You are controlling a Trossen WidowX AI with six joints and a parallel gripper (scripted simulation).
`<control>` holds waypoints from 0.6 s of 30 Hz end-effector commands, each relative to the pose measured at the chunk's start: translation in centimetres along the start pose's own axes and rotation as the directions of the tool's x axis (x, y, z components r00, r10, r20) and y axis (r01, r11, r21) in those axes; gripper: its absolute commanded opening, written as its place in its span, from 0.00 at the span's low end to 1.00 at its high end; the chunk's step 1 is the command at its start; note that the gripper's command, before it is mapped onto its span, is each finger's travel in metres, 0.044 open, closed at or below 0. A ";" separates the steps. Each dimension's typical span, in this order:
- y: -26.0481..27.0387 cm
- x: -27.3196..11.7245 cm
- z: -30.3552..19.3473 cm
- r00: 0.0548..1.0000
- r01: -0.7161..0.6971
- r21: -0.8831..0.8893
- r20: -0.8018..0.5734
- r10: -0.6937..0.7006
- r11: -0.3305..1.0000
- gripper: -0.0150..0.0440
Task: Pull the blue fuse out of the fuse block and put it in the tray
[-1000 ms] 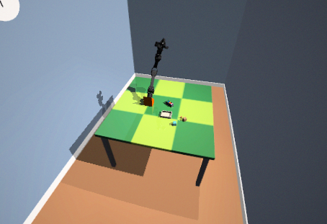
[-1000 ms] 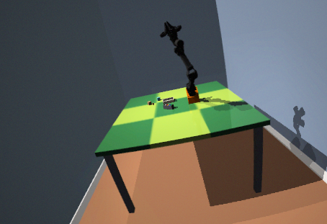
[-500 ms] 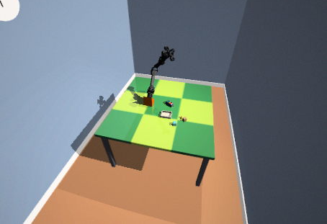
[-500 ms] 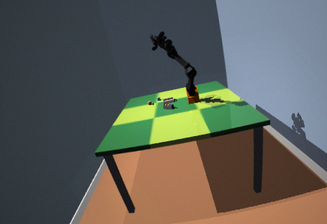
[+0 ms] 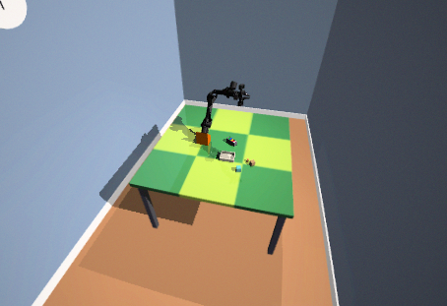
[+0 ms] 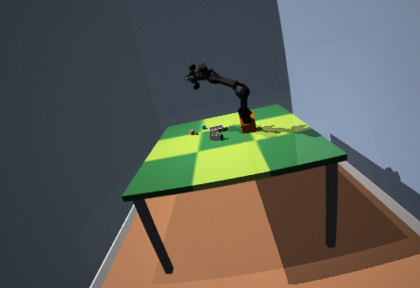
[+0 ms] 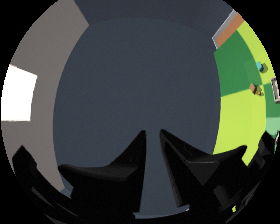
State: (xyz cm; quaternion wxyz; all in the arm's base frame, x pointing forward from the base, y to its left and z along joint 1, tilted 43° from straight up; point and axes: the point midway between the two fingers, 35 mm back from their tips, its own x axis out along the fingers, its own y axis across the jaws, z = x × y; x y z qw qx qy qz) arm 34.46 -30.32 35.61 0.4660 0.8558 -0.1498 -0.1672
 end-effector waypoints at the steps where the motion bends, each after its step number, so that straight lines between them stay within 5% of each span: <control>1: -6.8 1.3 0.1 0.977 0.212 0.038 -0.009 -0.212 0.976 0.37; 9: -20.4 0.6 -1.1 0.788 0.615 0.100 -0.059 -0.612 0.782 0.37; 18: -33.5 -5.9 -3.1 0.376 0.923 0.143 -0.124 -0.918 0.358 0.37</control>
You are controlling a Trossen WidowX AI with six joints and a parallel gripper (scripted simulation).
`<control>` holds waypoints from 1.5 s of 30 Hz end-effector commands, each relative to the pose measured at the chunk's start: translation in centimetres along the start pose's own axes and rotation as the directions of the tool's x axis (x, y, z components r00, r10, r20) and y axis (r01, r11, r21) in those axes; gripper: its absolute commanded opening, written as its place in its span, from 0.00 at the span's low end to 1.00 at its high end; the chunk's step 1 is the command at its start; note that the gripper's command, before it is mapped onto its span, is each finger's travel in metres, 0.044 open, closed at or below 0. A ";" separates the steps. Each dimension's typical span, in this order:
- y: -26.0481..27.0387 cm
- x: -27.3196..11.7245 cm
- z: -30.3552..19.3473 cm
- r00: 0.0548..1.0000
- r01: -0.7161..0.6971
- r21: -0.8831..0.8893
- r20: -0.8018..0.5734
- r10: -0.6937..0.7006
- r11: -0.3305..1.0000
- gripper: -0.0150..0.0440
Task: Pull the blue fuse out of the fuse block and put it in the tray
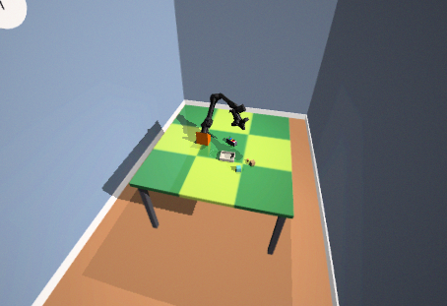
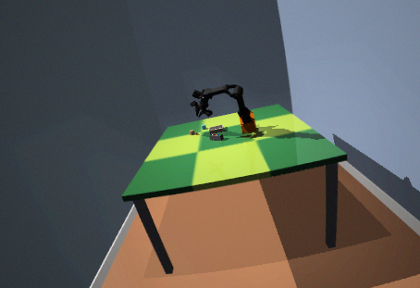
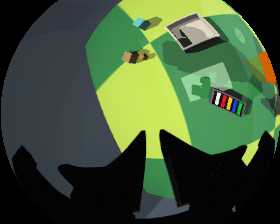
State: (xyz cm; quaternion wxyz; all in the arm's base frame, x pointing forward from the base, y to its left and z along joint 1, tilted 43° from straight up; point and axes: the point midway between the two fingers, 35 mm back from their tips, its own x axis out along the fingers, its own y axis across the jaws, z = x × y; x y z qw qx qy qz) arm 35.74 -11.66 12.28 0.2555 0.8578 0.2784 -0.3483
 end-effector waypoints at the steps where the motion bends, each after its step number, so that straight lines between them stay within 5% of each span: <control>1: -5.9 2.4 0.2 0.974 0.226 0.044 0.000 -0.226 0.973 0.37; 9: -16.6 3.3 0.5 0.802 0.592 0.144 -0.008 -0.597 0.793 0.37; 45: -18.6 5.1 1.0 0.797 0.598 0.147 -0.008 -0.604 0.788 0.37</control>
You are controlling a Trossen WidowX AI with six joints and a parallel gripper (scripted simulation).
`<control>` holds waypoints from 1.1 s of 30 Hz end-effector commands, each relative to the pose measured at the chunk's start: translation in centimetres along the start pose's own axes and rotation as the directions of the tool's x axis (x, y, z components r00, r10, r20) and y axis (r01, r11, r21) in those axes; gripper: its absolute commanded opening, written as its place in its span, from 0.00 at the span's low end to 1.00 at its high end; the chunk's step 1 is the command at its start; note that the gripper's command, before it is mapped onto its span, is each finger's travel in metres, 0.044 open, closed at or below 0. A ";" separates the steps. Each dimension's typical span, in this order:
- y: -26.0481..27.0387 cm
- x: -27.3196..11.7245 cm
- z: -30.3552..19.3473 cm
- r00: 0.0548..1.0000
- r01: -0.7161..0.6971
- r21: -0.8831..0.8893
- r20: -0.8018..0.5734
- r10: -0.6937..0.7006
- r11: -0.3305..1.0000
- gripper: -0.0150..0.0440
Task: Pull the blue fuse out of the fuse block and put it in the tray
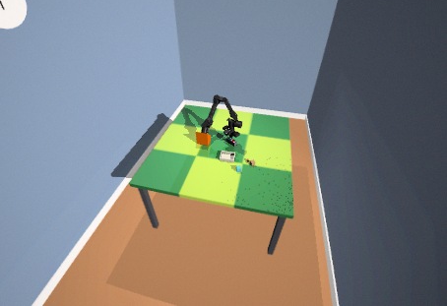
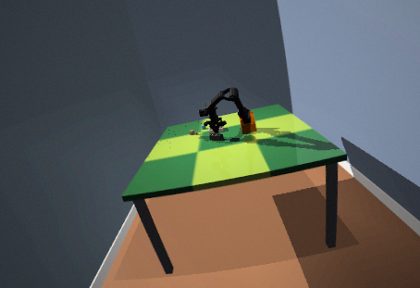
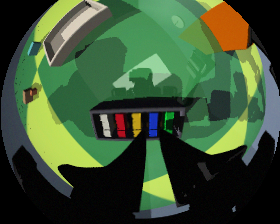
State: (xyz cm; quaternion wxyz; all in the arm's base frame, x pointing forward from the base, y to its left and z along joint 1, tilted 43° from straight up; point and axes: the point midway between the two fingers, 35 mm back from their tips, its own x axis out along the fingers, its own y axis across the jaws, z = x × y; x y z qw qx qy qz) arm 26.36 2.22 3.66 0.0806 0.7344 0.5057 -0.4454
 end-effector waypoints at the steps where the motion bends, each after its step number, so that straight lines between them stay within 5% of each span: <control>1: -0.2 0.5 0.1 1.000 0.007 0.009 -0.003 -0.006 1.000 0.37; 33: -0.3 2.1 0.1 1.000 0.007 0.009 -0.004 -0.007 1.000 0.37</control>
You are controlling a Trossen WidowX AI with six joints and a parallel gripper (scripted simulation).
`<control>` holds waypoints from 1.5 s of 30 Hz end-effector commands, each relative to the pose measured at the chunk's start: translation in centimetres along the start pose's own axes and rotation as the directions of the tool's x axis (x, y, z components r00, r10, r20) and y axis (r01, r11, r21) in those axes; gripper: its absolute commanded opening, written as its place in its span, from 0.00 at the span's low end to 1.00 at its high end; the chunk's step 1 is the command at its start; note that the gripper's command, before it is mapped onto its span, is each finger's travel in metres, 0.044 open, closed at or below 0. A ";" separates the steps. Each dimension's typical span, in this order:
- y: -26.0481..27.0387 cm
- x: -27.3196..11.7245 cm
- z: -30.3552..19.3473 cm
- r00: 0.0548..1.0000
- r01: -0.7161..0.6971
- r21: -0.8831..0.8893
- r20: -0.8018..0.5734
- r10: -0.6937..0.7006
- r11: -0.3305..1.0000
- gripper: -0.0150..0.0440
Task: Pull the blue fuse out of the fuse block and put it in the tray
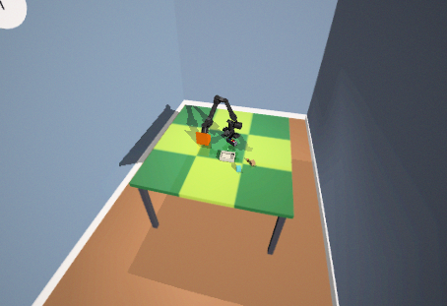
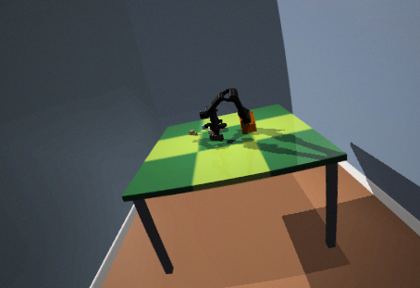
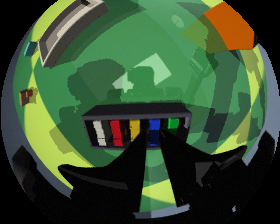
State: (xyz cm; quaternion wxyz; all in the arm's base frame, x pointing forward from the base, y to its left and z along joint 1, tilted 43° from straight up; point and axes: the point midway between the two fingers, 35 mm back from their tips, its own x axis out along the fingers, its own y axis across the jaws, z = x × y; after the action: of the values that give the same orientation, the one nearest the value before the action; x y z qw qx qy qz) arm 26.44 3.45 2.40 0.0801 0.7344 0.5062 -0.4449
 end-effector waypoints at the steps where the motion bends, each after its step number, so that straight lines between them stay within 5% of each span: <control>1: -0.2 0.3 0.1 1.000 0.006 0.009 -0.002 -0.006 1.000 0.37; 18: -0.1 0.2 0.1 1.000 0.003 0.003 0.001 -0.003 1.000 0.26; 45: 0.0 -0.9 0.1 1.000 0.003 0.005 0.001 -0.003 1.000 0.25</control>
State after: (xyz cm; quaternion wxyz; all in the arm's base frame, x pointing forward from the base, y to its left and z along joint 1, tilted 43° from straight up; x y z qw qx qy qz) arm 26.13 3.01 2.78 0.0743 0.7332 0.5065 -0.4476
